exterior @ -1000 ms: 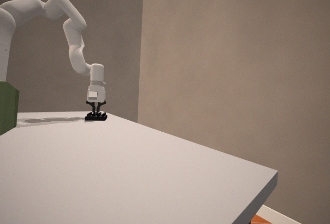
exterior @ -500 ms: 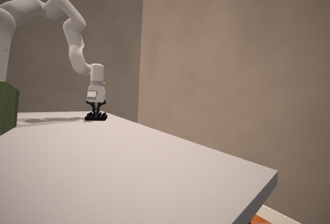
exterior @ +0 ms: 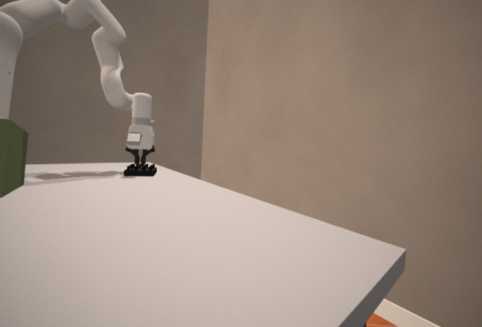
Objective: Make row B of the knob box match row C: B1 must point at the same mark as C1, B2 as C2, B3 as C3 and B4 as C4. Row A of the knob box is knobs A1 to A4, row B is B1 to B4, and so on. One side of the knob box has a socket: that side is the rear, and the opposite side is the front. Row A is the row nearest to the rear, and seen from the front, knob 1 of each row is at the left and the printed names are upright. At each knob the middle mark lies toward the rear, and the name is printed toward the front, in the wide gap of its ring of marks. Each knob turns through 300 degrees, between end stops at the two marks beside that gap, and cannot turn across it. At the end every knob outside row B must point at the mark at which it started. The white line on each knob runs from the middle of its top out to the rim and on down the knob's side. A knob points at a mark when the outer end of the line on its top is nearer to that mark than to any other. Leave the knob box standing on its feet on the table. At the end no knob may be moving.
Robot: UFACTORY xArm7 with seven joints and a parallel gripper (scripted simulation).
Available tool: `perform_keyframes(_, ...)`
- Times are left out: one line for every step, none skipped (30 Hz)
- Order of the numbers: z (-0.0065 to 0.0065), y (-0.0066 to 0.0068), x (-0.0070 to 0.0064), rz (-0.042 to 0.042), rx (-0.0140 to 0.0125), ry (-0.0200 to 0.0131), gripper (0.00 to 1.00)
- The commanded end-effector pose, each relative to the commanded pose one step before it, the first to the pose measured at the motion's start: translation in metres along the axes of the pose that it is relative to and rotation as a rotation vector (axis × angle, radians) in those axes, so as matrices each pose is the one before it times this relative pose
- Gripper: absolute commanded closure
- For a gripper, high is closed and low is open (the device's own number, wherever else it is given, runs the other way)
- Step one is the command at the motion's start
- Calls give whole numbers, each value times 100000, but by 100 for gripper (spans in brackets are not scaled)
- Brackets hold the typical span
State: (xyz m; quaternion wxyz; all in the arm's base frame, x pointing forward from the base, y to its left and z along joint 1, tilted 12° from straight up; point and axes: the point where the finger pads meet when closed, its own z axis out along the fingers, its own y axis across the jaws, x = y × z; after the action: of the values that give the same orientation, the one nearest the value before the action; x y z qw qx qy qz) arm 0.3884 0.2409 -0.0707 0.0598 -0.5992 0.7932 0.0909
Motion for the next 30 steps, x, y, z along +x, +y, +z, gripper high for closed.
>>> perform_keyframes(-118, -134, -85, 37, 285, -223, 81)
perform_keyframes(0, 0, 0, 0, 0, 0, 81)
perform_keyframes(0, 0, 0, 0, 0, 0, 81)
perform_keyframes(0, 0, 0, 0, 0, 0, 81)
perform_keyframes(0, 0, 0, 0, 0, 0, 81)
perform_keyframes(0, 0, 0, 0, 0, 0, 81)
perform_keyframes(0, 0, 0, 0, 0, 0, 81)
perform_keyframes(0, 0, 0, 0, 0, 0, 81)
perform_keyframes(0, 0, 0, 0, 0, 0, 81)
perform_keyframes(0, 0, 0, 0, 0, 0, 81)
perform_keyframes(0, 0, 0, 0, 0, 0, 81)
perform_keyframes(0, 0, 0, 0, 0, 0, 81)
perform_keyframes(0, 0, 0, 0, 0, 0, 81)
perform_keyframes(0, 0, 0, 0, 0, 0, 81)
perform_keyframes(0, 0, 0, 0, 0, 0, 81)
perform_keyframes(0, 0, 0, 0, 0, 0, 81)
perform_keyframes(0, 0, 0, 0, 0, 0, 81)
perform_keyframes(0, 0, 0, 0, 0, 0, 81)
perform_keyframes(0, 0, 0, 0, 0, 0, 81)
perform_keyframes(0, 0, 0, 0, 0, 0, 81)
perform_keyframes(0, 0, 0, 0, 0, 0, 81)
perform_keyframes(-2, 0, 0, 0, 0, 0, 81)
perform_keyframes(-16, 0, 0, 0, 0, 0, 81)
perform_keyframes(-40, 0, 0, 0, 0, 0, 81)
perform_keyframes(-71, 0, 0, 0, 0, 0, 81)
perform_keyframes(-106, 0, 0, 0, 0, 0, 81)
perform_keyframes(-142, 0, 0, 1, -1, 0, 81)
perform_keyframes(-178, 0, -1, 0, 0, 0, 81)
perform_keyframes(-210, 0, -1, 0, 0, -1, 81)
perform_keyframes(-238, 0, 0, 0, -1, -1, 81)
